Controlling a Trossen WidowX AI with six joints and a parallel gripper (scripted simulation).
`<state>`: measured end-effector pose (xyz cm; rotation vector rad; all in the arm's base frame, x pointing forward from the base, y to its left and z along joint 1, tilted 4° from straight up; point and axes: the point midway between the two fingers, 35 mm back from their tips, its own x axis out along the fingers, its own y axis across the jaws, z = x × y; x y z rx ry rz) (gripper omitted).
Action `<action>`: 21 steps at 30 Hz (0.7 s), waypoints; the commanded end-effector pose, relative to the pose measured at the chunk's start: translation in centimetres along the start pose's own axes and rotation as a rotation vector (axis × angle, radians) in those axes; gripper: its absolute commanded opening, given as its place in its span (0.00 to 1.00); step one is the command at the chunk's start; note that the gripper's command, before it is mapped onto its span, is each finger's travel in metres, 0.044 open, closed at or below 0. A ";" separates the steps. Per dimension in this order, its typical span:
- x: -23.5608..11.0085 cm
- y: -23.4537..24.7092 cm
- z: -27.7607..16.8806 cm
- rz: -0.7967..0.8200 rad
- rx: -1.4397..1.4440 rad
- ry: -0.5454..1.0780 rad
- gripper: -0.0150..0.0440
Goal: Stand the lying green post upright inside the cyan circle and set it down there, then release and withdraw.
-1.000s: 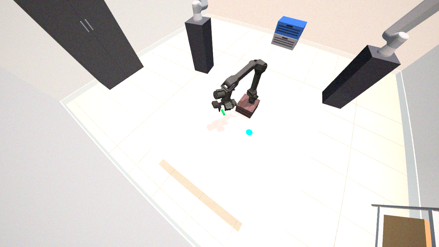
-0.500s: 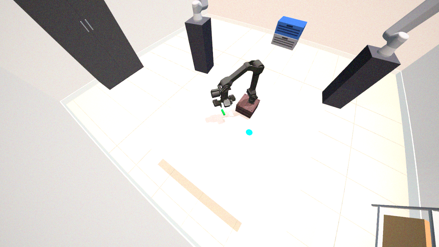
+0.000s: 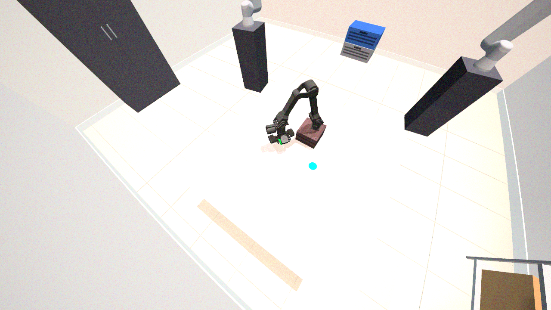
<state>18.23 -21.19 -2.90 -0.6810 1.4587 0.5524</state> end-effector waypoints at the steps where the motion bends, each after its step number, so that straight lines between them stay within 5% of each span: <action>1: 1.2 0.1 -0.1 -0.010 -0.004 0.007 0.65; 10: 1.2 0.1 -0.1 -0.010 -0.004 0.007 0.29; 21: -0.4 -0.2 -0.1 -0.011 -0.004 0.007 0.29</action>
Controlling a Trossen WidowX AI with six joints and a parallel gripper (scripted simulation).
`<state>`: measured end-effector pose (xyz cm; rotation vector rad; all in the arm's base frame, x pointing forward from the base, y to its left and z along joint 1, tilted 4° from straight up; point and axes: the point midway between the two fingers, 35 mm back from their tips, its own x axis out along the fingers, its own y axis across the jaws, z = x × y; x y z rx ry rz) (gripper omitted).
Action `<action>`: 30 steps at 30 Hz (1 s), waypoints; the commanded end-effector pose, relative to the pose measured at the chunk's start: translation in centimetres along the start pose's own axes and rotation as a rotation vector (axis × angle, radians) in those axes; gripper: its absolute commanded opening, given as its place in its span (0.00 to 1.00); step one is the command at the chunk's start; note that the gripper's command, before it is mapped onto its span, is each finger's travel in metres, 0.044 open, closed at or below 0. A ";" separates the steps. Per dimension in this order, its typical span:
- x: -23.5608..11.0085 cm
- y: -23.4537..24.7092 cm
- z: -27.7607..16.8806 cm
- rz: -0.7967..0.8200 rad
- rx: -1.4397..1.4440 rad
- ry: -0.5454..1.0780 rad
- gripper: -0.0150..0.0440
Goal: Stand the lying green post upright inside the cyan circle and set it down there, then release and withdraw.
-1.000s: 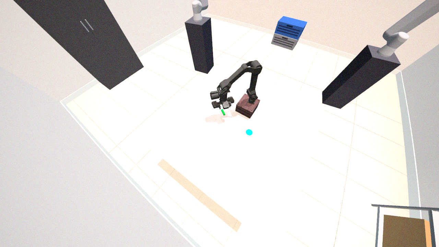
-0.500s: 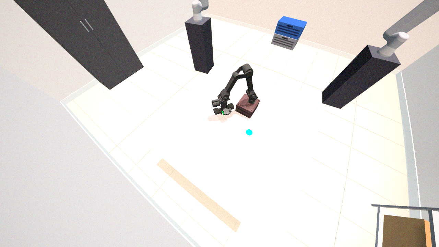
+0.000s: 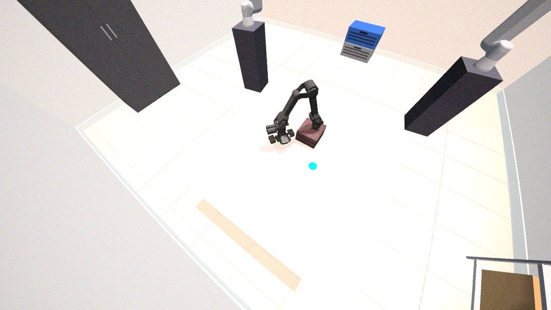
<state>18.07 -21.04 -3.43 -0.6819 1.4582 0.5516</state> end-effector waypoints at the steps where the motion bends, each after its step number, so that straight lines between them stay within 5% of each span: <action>1: -1.2 -0.5 -0.1 -0.010 -0.004 0.007 0.29; 30: -10.1 -0.4 -0.1 -0.011 -0.004 0.007 0.29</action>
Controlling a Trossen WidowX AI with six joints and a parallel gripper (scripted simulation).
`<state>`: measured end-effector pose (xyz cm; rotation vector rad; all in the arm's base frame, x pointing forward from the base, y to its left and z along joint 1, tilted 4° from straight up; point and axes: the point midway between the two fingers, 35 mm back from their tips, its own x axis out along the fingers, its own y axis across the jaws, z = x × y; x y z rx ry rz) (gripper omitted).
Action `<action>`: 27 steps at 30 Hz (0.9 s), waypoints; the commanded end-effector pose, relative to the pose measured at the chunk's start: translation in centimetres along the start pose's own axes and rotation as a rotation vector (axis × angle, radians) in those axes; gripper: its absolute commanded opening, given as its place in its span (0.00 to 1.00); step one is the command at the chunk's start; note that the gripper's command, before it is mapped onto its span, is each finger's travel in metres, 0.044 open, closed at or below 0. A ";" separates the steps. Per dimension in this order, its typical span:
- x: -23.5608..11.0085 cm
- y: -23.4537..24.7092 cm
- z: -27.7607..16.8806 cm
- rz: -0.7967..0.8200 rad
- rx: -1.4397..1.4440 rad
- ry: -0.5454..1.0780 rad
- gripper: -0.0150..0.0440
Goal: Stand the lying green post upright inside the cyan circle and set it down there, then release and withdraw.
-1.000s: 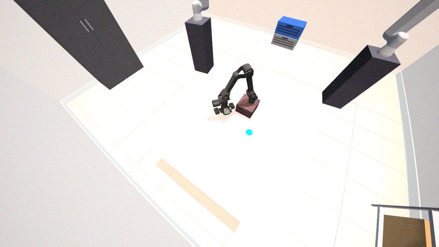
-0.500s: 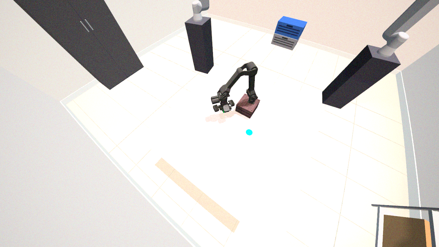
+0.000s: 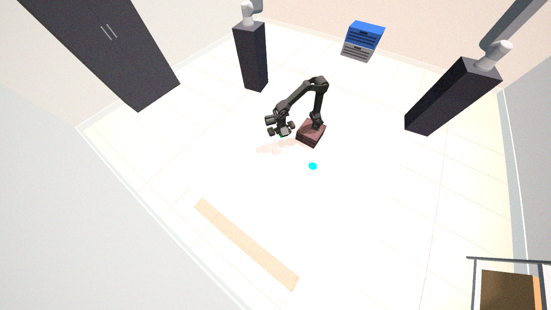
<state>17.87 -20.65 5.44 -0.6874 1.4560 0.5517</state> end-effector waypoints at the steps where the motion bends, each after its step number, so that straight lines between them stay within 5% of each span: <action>1: -1.6 0.0 -0.1 -0.007 0.000 0.007 0.29; 27: -2.5 0.1 5.4 -0.001 0.242 -0.003 0.29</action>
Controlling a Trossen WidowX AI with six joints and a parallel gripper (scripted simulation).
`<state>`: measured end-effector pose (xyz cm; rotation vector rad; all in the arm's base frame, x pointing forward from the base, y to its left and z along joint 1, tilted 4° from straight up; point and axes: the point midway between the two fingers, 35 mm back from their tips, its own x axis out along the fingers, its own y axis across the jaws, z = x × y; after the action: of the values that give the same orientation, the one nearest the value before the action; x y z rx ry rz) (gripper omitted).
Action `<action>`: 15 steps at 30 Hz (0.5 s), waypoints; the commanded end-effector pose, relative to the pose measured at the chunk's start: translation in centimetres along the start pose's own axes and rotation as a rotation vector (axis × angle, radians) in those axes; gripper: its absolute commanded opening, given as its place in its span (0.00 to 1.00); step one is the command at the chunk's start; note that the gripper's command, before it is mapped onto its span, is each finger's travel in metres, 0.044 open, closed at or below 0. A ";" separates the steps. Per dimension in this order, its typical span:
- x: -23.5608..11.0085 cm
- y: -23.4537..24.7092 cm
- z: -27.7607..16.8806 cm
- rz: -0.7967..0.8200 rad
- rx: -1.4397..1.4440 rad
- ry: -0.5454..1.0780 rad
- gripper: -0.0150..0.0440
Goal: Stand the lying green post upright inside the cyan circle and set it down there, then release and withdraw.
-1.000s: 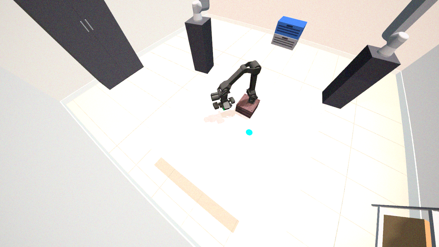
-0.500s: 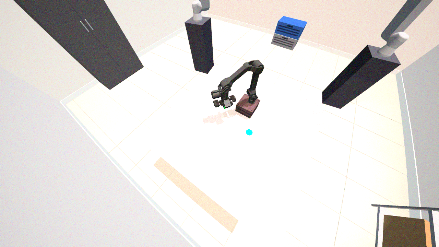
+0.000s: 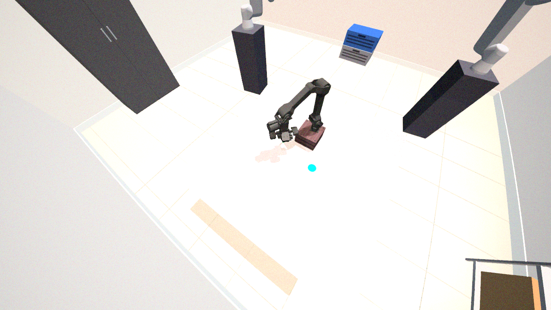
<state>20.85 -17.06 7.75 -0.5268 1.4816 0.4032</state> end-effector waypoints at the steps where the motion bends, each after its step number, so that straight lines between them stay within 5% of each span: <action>1: -0.2 0.2 1.1 -0.002 0.055 0.004 0.29; 15: -0.3 1.7 4.8 0.002 0.229 0.000 0.29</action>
<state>23.36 -13.64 7.85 -0.3736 1.5001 0.2677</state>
